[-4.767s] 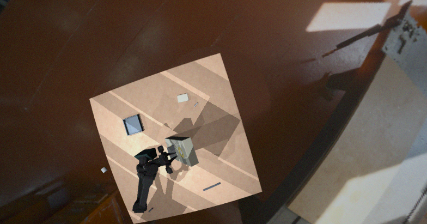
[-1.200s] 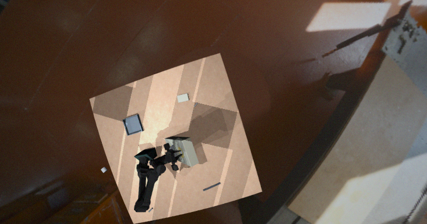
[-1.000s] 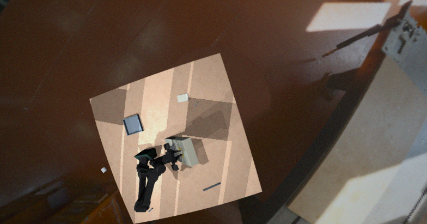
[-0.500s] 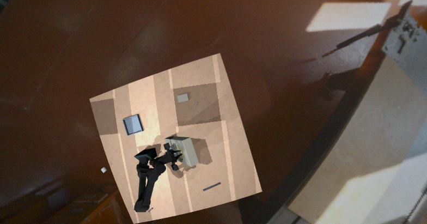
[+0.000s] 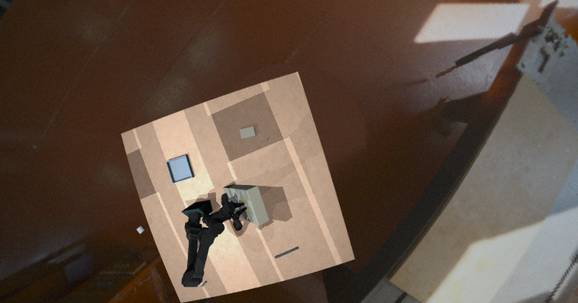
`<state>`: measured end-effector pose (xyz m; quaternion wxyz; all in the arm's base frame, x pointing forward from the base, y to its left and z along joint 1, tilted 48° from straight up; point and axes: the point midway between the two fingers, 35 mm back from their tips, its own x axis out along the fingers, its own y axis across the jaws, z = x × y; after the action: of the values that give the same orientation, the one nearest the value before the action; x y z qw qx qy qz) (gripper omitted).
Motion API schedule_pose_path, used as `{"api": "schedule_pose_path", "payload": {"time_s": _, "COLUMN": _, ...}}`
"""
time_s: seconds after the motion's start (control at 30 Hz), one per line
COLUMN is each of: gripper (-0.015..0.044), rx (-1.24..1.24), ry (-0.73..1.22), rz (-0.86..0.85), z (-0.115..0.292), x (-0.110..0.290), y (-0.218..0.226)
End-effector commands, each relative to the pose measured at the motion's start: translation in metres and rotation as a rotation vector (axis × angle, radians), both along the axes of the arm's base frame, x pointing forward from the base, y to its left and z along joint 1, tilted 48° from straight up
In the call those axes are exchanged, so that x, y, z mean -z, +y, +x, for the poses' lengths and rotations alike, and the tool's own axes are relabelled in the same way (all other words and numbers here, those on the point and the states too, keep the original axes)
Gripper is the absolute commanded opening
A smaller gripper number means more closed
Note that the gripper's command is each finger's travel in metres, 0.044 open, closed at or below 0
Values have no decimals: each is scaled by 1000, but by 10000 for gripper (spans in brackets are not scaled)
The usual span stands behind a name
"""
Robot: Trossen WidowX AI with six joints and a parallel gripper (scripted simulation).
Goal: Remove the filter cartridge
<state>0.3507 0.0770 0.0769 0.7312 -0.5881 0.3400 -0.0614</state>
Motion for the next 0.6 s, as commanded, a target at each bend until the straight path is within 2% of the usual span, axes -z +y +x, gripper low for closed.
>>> {"api": "schedule_pose_path", "payload": {"time_s": 0.0, "gripper": 0, "rx": -48, "ry": 72, "rz": -91, "z": 4, "x": 3, "y": -5}}
{"api": "schedule_pose_path", "payload": {"time_s": 0.57, "gripper": 0, "rx": -303, "ry": 362, "rz": -540, "z": 5, "x": 4, "y": -5}}
